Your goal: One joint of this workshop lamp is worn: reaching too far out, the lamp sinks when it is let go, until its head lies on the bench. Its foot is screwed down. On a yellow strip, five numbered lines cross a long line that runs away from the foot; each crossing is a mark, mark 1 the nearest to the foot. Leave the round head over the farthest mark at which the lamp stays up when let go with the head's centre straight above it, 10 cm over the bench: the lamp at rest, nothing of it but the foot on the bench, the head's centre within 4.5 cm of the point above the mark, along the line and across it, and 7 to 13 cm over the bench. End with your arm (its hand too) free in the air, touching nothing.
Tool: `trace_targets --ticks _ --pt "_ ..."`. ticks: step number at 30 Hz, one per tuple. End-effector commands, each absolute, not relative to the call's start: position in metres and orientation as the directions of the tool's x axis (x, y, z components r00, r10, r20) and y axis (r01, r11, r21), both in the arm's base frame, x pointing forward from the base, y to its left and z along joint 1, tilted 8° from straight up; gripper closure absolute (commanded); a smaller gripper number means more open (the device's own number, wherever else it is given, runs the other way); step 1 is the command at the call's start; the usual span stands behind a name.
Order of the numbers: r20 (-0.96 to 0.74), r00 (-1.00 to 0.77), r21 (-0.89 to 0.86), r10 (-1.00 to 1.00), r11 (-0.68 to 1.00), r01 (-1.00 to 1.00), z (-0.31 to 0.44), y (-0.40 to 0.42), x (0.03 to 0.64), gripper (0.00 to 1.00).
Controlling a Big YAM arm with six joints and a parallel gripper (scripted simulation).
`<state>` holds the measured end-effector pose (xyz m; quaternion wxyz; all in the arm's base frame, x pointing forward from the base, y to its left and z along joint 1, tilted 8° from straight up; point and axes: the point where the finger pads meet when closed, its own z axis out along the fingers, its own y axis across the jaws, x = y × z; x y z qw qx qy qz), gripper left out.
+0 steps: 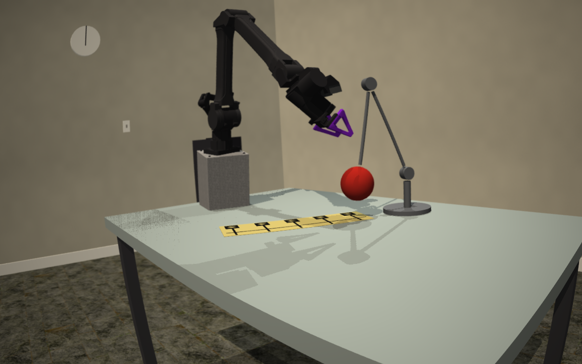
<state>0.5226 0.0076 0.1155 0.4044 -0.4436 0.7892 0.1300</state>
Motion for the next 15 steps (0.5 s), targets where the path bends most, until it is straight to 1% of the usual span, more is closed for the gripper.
trace_targets --ticks 1,15 --pt "-0.758 -0.273 -0.155 -0.592 0.571 -0.806 0.112 0.014 0.536 0.00" --pt "-0.756 -0.264 -0.167 -0.599 0.566 -0.807 0.098 0.030 0.550 0.00"
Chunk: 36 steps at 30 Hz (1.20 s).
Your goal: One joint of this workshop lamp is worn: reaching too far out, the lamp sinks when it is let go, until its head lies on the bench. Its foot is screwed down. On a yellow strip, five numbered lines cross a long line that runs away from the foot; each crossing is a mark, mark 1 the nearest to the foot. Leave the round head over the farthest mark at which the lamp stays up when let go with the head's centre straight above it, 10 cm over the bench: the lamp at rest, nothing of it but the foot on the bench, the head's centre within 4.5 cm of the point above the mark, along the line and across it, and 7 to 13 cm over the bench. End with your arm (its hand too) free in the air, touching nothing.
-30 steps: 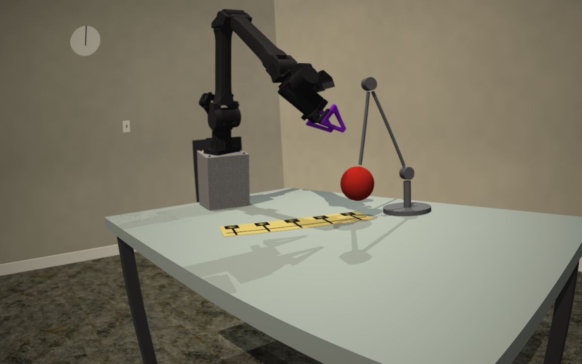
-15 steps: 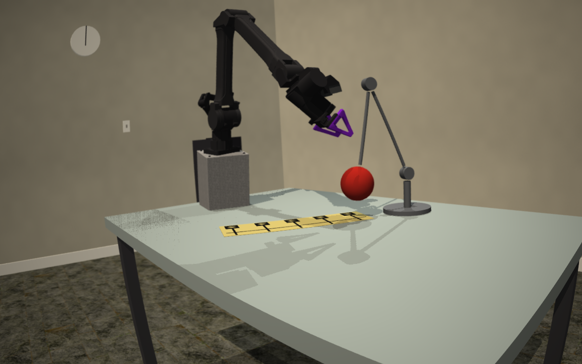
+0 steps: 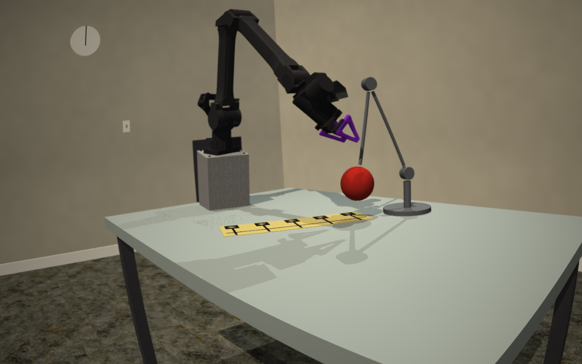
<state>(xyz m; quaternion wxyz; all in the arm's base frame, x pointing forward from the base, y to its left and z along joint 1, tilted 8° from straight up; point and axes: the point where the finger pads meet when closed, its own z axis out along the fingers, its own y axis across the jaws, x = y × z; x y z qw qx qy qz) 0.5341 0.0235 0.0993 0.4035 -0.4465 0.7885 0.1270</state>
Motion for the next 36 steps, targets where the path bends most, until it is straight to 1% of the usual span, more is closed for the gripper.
trace_targets --ticks 1,19,36 --pt "-0.756 -0.263 -0.168 -0.600 0.566 -0.807 0.097 0.031 0.551 0.00" --pt "-0.761 -0.278 -0.145 -0.586 0.571 -0.808 0.080 0.041 0.569 0.00" --pt "-0.761 -0.278 -0.145 -0.586 0.571 -0.808 0.080 0.041 0.569 0.00"
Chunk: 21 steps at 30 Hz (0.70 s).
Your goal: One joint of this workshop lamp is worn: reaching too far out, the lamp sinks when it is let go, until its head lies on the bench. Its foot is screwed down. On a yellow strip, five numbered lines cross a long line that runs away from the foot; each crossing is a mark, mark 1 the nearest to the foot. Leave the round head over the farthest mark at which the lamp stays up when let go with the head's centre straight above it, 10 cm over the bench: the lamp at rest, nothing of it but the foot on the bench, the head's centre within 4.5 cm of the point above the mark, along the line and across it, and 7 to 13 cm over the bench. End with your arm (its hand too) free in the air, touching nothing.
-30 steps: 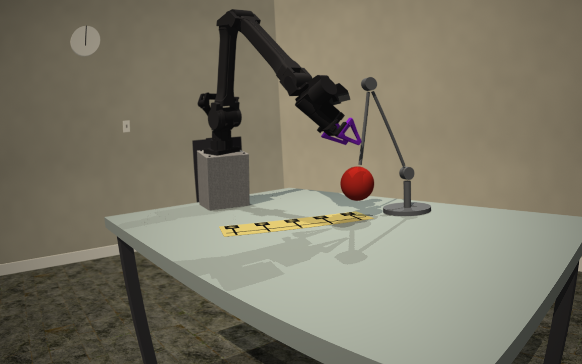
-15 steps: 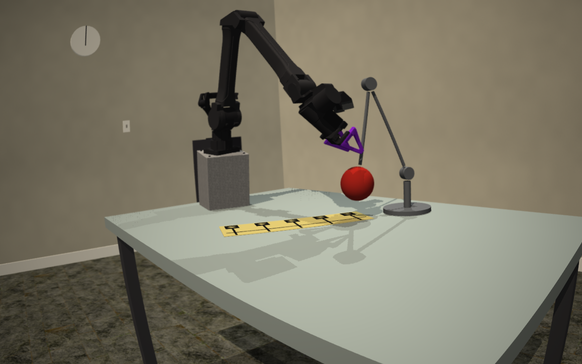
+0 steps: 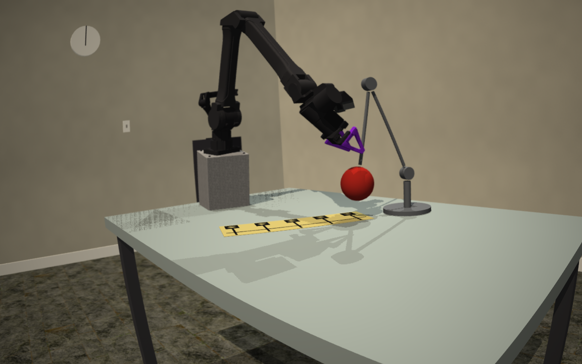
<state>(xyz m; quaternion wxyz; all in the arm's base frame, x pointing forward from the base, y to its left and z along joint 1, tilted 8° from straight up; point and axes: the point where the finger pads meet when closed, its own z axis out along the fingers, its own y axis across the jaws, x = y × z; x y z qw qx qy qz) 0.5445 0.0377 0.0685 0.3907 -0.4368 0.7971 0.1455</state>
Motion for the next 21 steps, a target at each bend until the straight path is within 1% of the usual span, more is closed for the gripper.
trace_targets --ticks 1,21 --pt "-0.761 -0.278 -0.145 -0.586 0.571 -0.808 0.080 0.041 0.569 0.00" --pt "-0.761 -0.278 -0.145 -0.586 0.571 -0.808 0.084 0.042 0.581 0.00"
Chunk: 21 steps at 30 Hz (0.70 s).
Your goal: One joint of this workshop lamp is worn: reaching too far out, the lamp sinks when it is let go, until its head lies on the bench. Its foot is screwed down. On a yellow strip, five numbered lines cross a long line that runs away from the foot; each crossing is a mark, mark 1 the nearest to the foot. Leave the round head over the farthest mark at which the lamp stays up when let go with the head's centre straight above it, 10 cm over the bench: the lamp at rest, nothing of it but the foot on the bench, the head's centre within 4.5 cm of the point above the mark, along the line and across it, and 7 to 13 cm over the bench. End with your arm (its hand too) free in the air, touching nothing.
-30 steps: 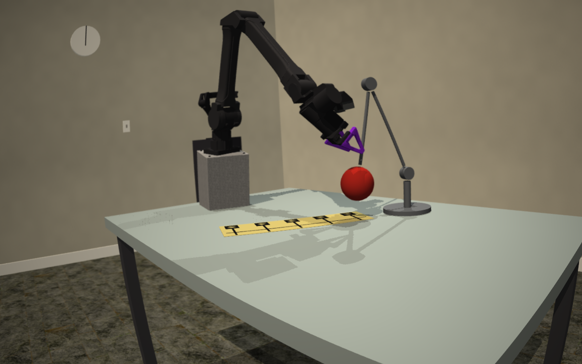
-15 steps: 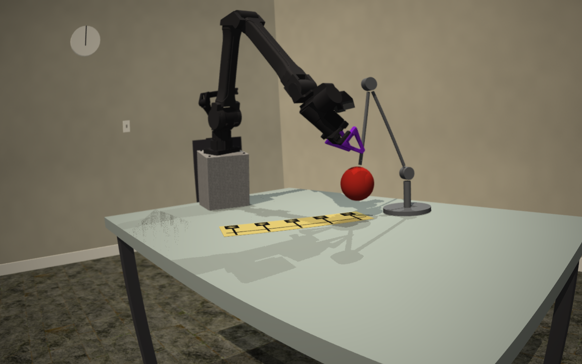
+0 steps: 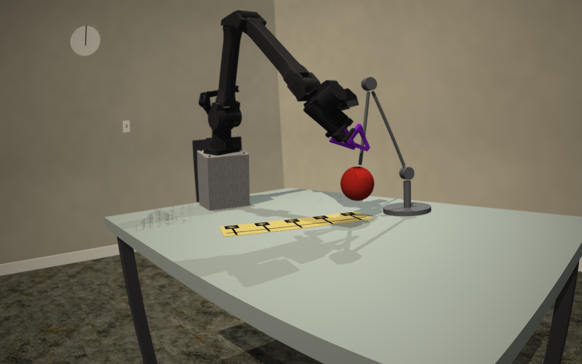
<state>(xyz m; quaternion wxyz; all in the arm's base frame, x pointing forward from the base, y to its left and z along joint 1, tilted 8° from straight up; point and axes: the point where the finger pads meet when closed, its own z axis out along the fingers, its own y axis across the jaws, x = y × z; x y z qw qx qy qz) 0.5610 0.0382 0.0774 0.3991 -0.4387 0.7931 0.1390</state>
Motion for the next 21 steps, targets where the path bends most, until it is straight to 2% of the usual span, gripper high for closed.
trace_targets --ticks 1,21 --pt "-0.761 -0.278 -0.145 -0.586 0.571 -0.808 0.0832 0.0423 0.5801 0.00" --pt "-0.761 -0.278 -0.145 -0.586 0.571 -0.808 0.0787 0.0421 0.5721 0.00"
